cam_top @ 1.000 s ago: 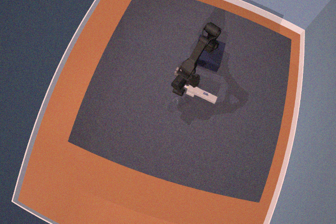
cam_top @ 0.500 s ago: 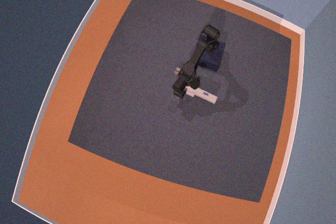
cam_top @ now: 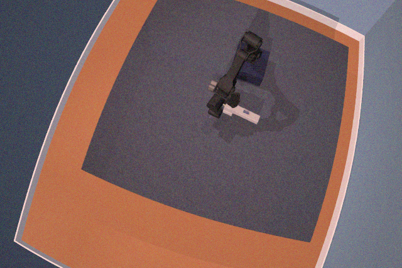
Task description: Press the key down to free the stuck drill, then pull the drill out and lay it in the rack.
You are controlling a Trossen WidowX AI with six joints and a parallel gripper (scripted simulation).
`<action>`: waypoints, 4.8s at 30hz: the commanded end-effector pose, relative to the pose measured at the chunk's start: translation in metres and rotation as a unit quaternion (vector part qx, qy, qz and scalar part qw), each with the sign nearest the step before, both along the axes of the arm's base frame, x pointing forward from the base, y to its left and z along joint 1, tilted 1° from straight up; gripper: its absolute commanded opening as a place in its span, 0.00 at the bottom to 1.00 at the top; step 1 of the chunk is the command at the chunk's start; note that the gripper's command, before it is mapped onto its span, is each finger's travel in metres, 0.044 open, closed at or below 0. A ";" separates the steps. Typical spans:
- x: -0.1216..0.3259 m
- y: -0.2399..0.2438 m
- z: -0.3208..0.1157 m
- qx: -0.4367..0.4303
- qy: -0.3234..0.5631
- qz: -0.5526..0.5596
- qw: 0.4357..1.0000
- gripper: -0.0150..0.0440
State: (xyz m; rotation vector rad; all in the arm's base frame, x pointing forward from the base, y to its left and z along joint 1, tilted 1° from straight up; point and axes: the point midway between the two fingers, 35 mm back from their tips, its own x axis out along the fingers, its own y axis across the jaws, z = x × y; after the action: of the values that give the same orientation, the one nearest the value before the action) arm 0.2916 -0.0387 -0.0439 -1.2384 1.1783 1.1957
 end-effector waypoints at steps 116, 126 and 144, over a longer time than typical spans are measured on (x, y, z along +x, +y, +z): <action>0.002 -0.025 -0.006 -0.002 -0.002 -0.001 1.000 0.33; 0.001 -0.025 -0.004 0.000 0.000 -0.001 1.000 0.25; 0.000 -0.025 -0.002 0.001 0.001 -0.001 1.000 0.25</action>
State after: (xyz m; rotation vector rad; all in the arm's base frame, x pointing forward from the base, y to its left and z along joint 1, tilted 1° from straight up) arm 0.2914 -0.0642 -0.0474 -1.2373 1.1835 1.1937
